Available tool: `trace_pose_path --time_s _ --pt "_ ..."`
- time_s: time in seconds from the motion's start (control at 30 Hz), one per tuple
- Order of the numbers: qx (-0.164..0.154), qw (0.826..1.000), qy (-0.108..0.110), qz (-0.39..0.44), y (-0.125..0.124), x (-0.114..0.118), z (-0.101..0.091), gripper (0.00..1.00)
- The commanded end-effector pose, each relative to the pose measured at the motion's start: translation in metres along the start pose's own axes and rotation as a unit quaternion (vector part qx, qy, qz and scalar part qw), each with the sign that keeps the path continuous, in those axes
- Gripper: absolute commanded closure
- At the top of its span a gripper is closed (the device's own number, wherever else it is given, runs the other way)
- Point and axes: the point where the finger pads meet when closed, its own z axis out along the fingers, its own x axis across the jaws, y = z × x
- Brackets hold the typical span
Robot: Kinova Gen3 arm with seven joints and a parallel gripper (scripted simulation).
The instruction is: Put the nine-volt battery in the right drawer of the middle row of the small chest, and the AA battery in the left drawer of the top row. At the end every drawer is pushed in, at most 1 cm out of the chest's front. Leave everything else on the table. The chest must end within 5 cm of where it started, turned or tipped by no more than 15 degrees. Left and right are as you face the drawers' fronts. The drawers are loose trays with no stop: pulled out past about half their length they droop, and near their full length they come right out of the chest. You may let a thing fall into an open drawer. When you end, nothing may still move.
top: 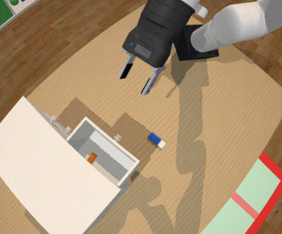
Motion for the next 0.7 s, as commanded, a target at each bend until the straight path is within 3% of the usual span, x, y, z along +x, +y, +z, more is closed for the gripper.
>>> trace_pose_path --time_s 0.0,0.67 --pt "0.007 1.000 -0.003 -0.005 0.0011 -0.0013 -0.0003 0.00" --pt "0.075 0.997 -0.003 -0.005 0.0057 -0.0012 -0.0045 0.00"
